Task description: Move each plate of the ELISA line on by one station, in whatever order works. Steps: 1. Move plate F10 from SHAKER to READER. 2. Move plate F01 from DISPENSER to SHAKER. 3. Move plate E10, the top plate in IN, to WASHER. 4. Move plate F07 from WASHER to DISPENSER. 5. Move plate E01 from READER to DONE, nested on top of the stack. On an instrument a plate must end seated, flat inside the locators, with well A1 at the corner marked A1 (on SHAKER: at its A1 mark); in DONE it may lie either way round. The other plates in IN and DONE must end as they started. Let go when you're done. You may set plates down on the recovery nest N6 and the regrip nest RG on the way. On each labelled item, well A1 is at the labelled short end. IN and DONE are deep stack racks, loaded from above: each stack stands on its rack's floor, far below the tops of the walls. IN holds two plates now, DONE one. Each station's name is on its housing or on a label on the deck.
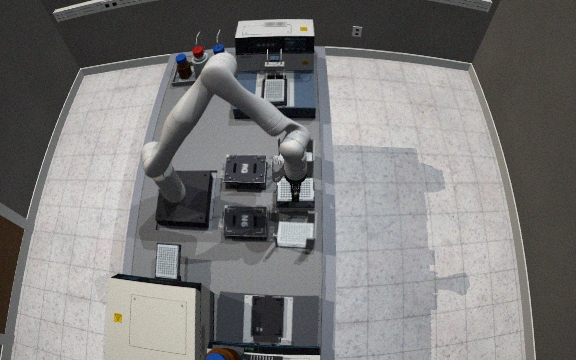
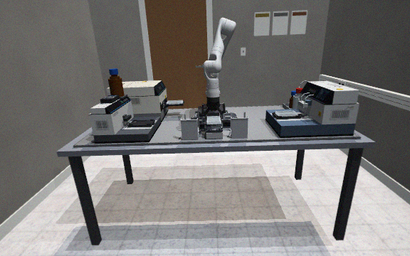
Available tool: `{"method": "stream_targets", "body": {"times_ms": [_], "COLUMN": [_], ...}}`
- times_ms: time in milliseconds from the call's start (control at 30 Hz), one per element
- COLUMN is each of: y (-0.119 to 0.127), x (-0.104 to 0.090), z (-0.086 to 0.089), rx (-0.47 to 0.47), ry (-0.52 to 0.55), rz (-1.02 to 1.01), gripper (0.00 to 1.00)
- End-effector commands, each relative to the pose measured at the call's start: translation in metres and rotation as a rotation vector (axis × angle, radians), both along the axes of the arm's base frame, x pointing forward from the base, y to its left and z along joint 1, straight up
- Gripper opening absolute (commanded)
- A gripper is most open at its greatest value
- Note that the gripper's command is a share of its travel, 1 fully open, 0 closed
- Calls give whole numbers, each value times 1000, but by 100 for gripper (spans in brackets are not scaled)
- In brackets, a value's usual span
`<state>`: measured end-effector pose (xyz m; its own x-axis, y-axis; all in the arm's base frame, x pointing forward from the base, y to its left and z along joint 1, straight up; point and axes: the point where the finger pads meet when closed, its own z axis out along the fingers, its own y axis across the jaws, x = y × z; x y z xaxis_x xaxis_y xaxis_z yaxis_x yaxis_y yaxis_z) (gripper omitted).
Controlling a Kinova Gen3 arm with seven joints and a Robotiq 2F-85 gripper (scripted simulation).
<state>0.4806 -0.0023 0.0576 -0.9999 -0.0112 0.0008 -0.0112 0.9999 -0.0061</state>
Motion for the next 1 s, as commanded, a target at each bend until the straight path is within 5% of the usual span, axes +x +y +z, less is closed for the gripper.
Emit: {"method": "stream_targets", "body": {"times_ms": [0,967], "y": [-1,1], "x": [0,1], "z": [-6,-7], "rx": [2,0], "ry": [-1,-3], "rz": [0,-6], "gripper": [94,94]}}
